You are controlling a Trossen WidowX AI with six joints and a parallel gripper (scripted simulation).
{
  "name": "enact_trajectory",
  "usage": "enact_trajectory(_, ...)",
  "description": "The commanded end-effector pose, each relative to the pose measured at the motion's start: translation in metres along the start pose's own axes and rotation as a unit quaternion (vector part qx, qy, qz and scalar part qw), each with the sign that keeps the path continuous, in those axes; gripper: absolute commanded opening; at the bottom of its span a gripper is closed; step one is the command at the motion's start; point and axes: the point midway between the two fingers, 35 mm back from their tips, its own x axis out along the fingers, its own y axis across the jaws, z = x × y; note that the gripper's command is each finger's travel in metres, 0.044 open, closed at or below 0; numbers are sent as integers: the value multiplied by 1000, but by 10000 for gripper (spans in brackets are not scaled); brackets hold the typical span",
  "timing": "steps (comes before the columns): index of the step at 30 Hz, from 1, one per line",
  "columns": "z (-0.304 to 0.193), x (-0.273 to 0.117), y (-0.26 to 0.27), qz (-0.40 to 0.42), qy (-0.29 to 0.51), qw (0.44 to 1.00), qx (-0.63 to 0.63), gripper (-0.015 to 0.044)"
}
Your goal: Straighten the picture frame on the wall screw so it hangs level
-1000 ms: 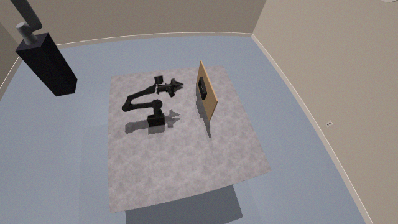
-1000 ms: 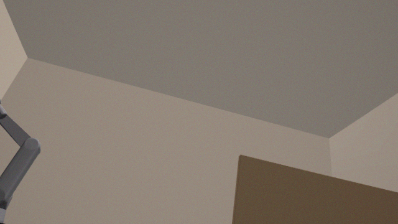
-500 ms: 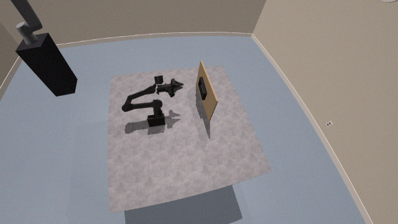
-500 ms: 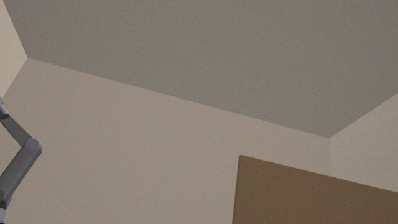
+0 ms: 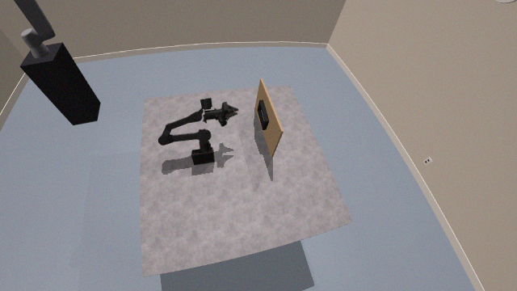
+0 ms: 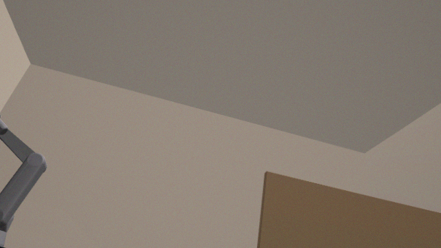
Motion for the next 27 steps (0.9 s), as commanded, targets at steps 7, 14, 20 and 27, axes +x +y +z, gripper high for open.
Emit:
enact_trajectory(7,-2,40,-15,0,2,1000,-29,260)
enact_trajectory(14,2,65,-39,0,3,999,-53,260)
enact_trajectory(20,1,66,-39,0,3,999,-53,260)
enact_trajectory(27,-6,70,-41,1,3,999,-53,260)
